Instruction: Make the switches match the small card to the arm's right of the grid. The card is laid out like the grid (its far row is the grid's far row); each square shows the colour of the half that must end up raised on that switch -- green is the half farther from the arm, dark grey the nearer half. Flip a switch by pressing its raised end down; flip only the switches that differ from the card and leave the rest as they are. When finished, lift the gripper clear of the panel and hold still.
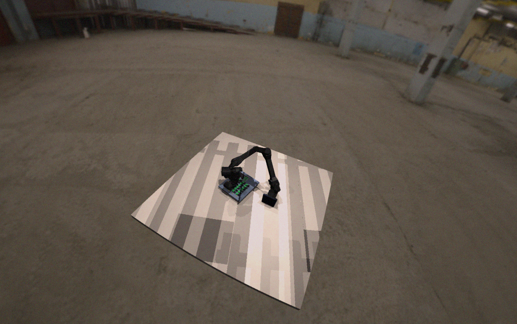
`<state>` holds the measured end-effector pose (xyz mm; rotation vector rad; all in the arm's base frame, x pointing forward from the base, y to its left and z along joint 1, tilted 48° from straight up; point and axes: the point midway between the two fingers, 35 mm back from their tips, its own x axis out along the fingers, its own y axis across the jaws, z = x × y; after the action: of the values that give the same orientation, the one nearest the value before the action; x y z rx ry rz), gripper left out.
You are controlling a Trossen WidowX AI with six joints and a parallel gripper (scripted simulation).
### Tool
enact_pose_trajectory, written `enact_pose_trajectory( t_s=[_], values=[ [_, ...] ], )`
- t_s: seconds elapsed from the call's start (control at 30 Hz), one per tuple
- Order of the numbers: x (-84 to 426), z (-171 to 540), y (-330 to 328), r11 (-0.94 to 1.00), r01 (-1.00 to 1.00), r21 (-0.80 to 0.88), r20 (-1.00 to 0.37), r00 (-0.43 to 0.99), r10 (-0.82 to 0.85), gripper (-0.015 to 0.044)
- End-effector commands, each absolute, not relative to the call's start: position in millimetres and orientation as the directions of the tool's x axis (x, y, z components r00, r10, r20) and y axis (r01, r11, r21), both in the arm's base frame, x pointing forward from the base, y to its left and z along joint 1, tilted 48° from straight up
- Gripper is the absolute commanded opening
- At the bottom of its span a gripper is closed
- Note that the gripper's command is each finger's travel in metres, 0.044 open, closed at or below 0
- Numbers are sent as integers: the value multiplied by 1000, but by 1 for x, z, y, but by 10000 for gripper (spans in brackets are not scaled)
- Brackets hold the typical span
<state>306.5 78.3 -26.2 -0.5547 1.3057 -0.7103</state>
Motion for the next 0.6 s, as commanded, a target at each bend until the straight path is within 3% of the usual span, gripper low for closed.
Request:
enact_pose_trajectory(
  t_s=[0.0,0.57],
  values=[
    [307,-26,78,670,152,-727,-660,113,-742,0],
    [307,-28,76,670,152,-727,-660,113,-743,0]
  ],
)
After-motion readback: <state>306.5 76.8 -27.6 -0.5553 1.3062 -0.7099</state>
